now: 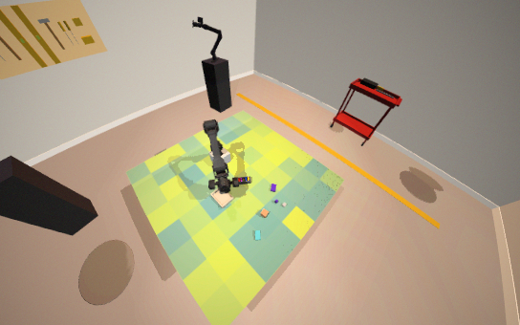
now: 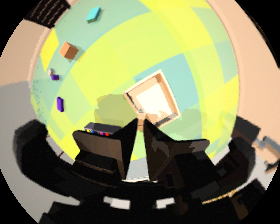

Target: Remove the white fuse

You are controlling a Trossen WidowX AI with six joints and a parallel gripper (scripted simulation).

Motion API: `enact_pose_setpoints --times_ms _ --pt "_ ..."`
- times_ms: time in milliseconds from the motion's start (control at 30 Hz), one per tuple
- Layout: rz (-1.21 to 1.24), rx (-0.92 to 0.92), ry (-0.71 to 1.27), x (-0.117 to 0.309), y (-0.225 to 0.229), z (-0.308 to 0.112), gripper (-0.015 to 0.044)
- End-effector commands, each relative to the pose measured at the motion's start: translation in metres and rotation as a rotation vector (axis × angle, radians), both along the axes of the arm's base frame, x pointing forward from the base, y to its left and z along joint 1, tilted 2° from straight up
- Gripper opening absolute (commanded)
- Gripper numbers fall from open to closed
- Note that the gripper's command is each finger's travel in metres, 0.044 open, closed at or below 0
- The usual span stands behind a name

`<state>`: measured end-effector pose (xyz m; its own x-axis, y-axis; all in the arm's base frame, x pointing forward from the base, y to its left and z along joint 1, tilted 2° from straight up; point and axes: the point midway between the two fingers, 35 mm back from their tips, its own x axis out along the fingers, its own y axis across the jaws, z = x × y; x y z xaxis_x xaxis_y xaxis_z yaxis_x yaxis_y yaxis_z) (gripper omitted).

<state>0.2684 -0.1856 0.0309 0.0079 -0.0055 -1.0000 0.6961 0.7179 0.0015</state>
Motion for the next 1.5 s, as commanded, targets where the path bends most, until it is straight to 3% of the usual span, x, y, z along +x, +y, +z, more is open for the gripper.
enact_pose_setpoints --times_ms 0,1200,1467 --pt "0.003 0.000 0.011 -0.010 -0.019 -0.002 0.0000" --pt "0.003 0.000 0.012 -0.017 -0.032 -0.042 0.0000" --pt "-0.001 -0.003 0.006 -0.016 -0.033 -0.039 0.0210"
